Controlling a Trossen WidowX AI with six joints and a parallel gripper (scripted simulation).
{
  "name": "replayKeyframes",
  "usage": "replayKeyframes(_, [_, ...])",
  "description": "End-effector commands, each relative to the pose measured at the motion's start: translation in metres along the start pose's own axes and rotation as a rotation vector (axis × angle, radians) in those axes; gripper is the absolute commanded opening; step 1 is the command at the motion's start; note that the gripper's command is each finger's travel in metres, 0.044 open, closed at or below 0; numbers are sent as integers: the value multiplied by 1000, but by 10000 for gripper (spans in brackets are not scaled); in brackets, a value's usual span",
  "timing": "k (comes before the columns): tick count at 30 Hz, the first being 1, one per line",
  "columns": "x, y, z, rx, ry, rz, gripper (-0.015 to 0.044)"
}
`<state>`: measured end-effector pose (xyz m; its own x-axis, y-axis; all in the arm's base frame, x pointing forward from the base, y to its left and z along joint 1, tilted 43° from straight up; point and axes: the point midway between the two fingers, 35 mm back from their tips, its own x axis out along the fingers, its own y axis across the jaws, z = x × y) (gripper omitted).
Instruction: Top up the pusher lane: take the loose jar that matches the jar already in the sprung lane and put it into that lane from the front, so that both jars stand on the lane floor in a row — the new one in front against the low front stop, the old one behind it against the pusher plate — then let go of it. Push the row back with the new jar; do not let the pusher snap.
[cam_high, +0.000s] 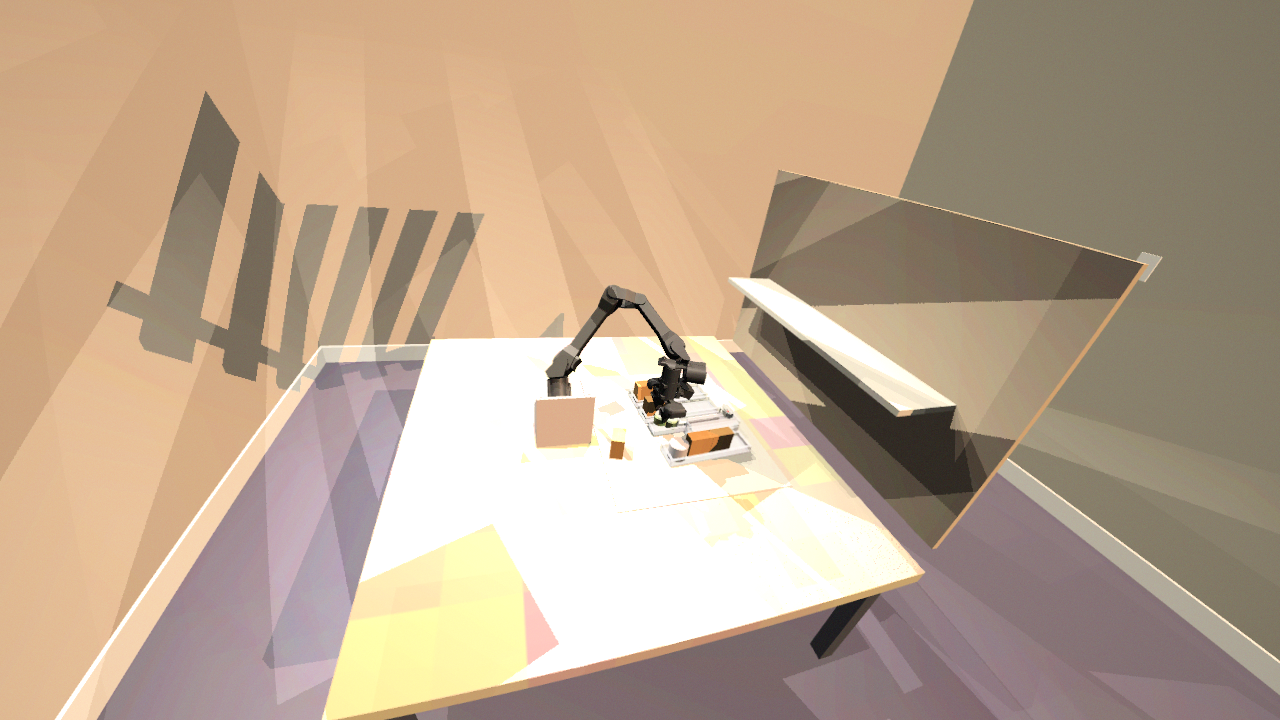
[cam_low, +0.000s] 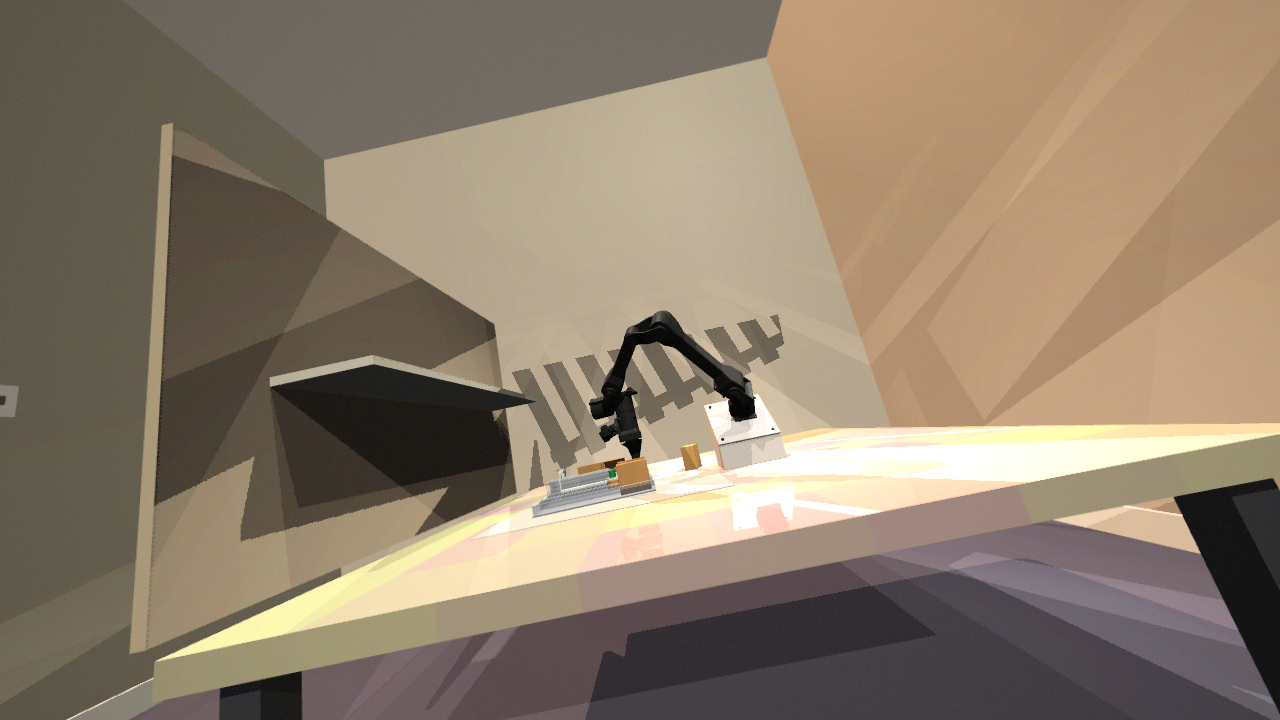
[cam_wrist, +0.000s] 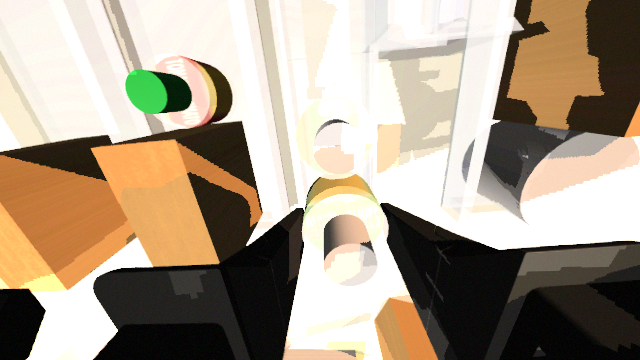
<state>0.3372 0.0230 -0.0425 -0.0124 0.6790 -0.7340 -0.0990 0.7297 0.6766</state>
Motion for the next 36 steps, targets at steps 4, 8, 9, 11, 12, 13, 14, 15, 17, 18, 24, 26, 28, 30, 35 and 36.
replayKeyframes(4, [1, 1, 8, -14, -22, 4, 0])
replayKeyframes(8, [3, 1, 8, -14, -22, 4, 0])
replayKeyframes(9, [3, 1, 8, -14, -22, 4, 0])
replayKeyframes(11, [4, 1, 8, -14, -22, 4, 0])
replayKeyframes(12, [4, 2, 8, -14, -22, 4, 0])
replayKeyframes(13, [5, 2, 8, -14, -22, 4, 0])
replayKeyframes(14, [5, 2, 8, -14, -22, 4, 0])
replayKeyframes(15, [5, 2, 8, -14, -22, 4, 0])
replayKeyframes(17, [6, 2, 8, -14, -22, 4, 0])
replayKeyframes(18, [6, 2, 8, -14, -22, 4, 0])
replayKeyframes(24, [9, 2, 7, -14, -22, 5, 0])
replayKeyframes(26, [9, 2, 7, -14, -22, 5, 0])
replayKeyframes(28, [10, 2, 7, -14, -22, 5, 0])
replayKeyframes(30, [11, 2, 7, -14, -22, 5, 0])
replayKeyframes(35, [13, 2, 7, -14, -22, 5, 0])
replayKeyframes(36, [13, 2, 7, -14, -22, 5, 0])
